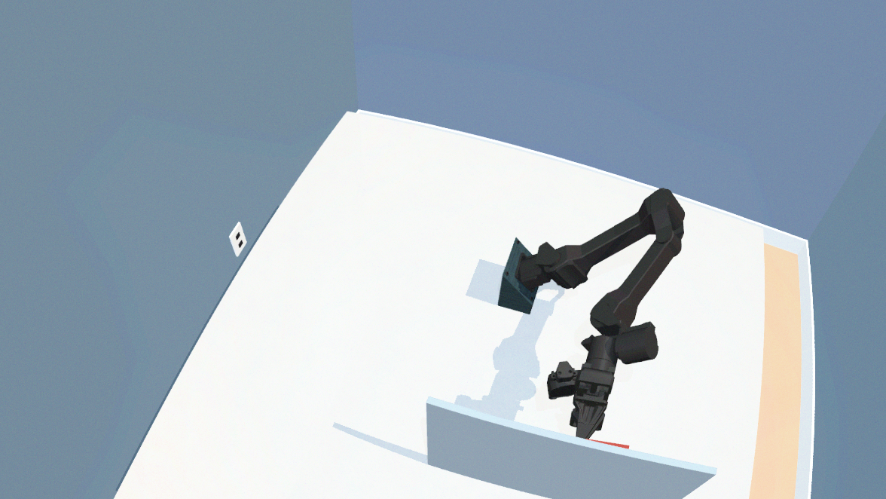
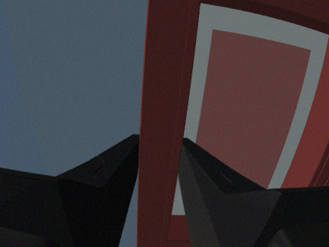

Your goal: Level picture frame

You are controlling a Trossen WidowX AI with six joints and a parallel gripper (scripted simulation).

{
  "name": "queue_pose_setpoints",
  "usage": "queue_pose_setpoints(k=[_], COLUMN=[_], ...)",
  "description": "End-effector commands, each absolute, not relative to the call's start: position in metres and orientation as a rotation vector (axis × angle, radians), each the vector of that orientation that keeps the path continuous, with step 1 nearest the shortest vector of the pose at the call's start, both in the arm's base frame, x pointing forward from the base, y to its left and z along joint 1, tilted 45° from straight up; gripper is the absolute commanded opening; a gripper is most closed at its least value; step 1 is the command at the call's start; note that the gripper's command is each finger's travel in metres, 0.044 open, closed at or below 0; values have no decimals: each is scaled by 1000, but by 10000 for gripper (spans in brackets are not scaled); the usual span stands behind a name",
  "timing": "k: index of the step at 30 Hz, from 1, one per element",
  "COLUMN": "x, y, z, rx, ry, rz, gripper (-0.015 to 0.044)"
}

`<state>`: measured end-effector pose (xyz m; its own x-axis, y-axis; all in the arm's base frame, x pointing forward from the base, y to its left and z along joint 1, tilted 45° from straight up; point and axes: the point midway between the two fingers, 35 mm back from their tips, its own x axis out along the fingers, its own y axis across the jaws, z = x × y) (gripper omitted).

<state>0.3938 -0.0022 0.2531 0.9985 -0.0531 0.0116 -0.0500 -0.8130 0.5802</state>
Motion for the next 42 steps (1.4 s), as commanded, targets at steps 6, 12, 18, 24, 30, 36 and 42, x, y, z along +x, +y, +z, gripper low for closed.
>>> queue_pose_setpoints(k=[6,12,18,24,30,36,42], x=[394,393,393,393,393,393,393], y=[-7,-8,-9,-9,-8,-8,-8], z=[256,257,258,258,257,257,257], rx=[2516,2516,2516,2516,2516,2516,2516], ry=[-83,-83,-83,-83,-83,-83,-83], rz=[-6,-6,-6,-6,-6,-6,-6], gripper=[0,0,0,0,0,0,0])
